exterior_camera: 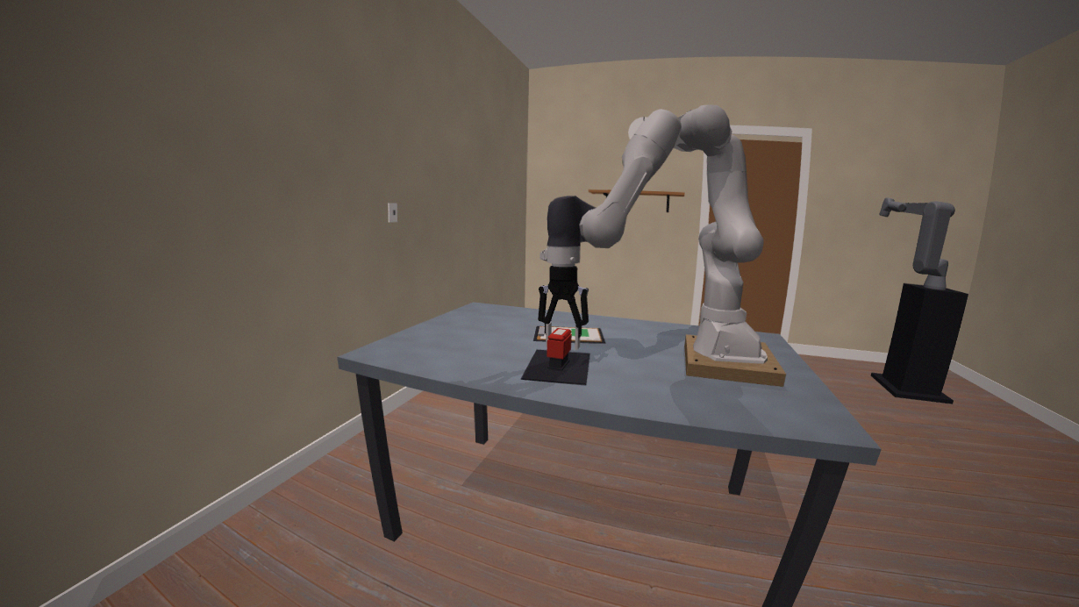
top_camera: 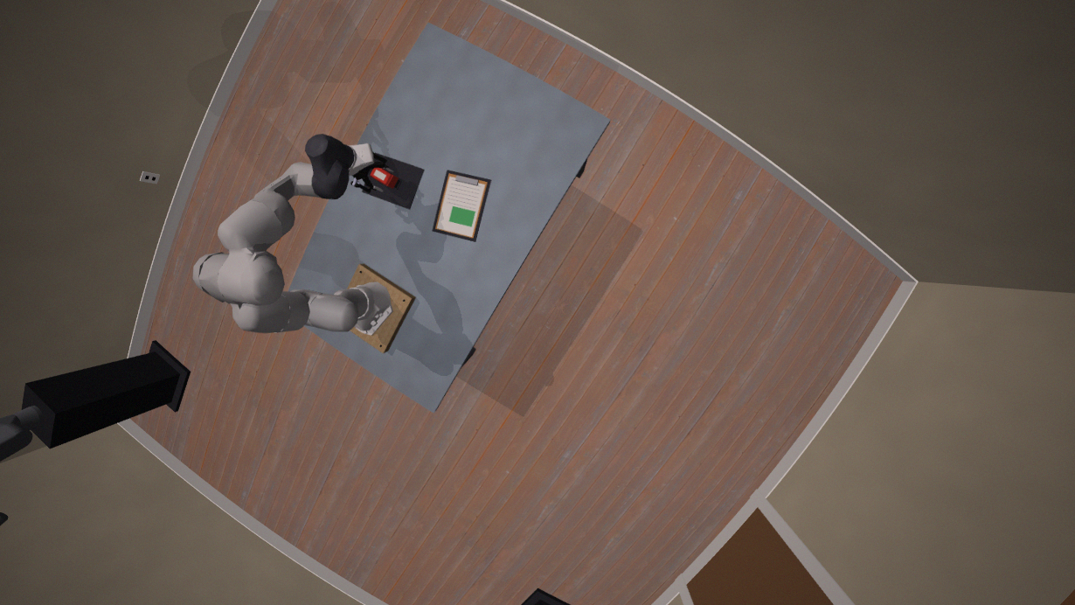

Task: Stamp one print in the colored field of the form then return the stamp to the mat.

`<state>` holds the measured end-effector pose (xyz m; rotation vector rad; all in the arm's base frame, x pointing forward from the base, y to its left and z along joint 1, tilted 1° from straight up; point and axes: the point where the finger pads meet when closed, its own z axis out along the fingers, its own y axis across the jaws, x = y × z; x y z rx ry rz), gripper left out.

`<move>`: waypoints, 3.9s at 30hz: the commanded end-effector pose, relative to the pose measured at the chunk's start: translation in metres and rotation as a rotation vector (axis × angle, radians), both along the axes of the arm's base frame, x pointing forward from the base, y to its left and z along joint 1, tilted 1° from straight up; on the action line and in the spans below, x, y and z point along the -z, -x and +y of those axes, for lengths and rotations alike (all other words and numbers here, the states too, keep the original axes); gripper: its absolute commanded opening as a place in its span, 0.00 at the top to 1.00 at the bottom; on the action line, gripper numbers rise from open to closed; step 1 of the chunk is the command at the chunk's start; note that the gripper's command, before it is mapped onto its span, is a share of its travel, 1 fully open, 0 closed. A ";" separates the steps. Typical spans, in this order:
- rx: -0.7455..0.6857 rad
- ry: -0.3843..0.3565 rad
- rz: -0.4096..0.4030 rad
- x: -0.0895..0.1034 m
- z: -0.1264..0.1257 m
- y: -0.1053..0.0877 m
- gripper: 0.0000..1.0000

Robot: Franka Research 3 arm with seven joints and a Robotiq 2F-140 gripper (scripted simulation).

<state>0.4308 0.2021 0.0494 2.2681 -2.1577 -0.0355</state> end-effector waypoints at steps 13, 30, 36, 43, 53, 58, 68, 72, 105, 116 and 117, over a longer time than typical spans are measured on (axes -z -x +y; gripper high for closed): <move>0.002 -0.009 -0.027 0.017 0.005 -0.008 0.48; 0.002 -0.009 -0.027 0.017 0.005 -0.008 0.82; 0.002 -0.009 -0.027 0.017 0.005 -0.008 0.82; 0.002 -0.009 -0.027 0.017 0.005 -0.008 0.82; 0.002 -0.009 -0.027 0.017 0.005 -0.008 0.82; 0.002 -0.009 -0.027 0.017 0.005 -0.008 0.82; 0.002 -0.009 -0.027 0.017 0.005 -0.008 0.82; 0.002 -0.009 -0.027 0.012 0.004 -0.008 0.82; -0.261 -0.009 -0.030 -0.018 -0.234 -0.039 0.82; -0.277 -0.010 -0.030 -0.020 -0.330 -0.043 0.82; -0.283 -0.012 -0.030 -0.020 -0.330 -0.044 0.82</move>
